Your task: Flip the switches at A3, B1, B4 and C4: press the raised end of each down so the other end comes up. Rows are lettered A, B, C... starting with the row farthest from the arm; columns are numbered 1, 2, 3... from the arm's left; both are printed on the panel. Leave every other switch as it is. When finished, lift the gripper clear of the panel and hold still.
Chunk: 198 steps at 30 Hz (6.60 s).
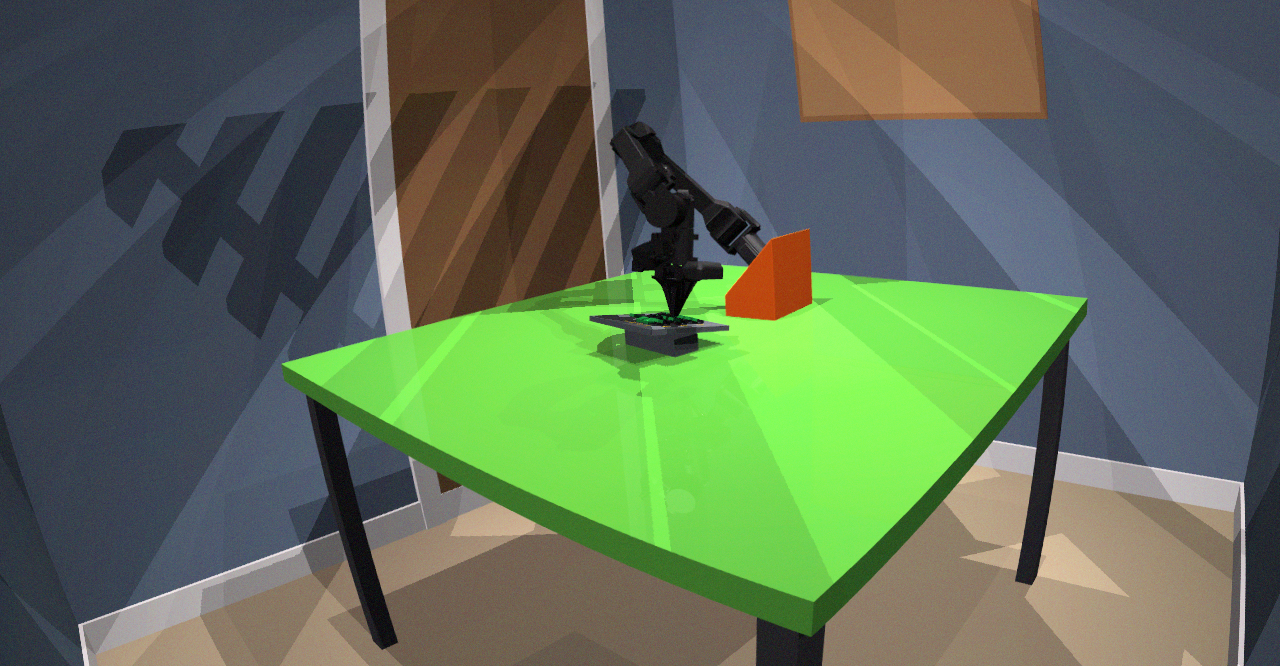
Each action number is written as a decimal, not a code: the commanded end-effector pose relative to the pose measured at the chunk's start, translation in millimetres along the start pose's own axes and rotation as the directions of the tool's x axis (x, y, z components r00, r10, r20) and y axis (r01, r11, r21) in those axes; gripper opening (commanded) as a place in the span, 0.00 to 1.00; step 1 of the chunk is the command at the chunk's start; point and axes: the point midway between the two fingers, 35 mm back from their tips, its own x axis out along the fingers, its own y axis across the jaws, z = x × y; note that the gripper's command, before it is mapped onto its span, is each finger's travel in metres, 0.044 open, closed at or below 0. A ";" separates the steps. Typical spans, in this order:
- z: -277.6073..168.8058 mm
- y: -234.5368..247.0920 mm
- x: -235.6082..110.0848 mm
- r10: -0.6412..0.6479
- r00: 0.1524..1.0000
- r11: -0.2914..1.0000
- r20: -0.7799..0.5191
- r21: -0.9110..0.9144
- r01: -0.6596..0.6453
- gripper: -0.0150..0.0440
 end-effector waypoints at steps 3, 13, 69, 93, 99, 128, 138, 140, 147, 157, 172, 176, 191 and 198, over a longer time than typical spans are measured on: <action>0.2 -0.4 0.3 -0.003 1.000 1.000 0.002 -0.006 0.003 0.25; 0.2 -0.4 1.7 -0.003 1.000 1.000 0.002 -0.006 0.003 0.25; -20.3 -59.6 -50.1 -0.002 0.999 1.000 0.032 -0.008 0.002 0.25; -19.9 -60.8 1.0 -0.005 0.999 1.000 0.053 -0.008 0.006 0.25; -19.9 -60.8 1.0 -0.005 0.999 1.000 0.053 -0.008 0.006 0.25; -19.8 -60.8 3.4 -0.005 0.999 1.000 0.053 -0.008 0.006 0.25; -19.8 -60.8 4.8 -0.005 0.999 1.000 0.053 -0.008 0.006 0.25; -19.8 -60.9 5.0 -0.005 0.999 1.000 0.053 -0.008 0.006 0.25; -19.8 -60.9 6.0 -0.005 0.999 1.000 0.054 -0.008 0.006 0.25; -18.8 -58.0 -25.1 0.003 0.999 1.000 0.038 -0.006 -0.003 0.25; -42.0 -59.9 -55.5 -0.003 1.000 1.000 0.024 -0.009 0.004 0.25; -40.3 -60.4 -24.4 -0.005 1.000 1.000 0.002 -0.008 0.005 0.25; -39.9 -60.7 -5.8 -0.005 1.000 1.000 0.001 -0.008 0.005 0.25; -39.7 -60.9 1.6 -0.006 1.000 1.000 0.001 -0.008 0.006 0.25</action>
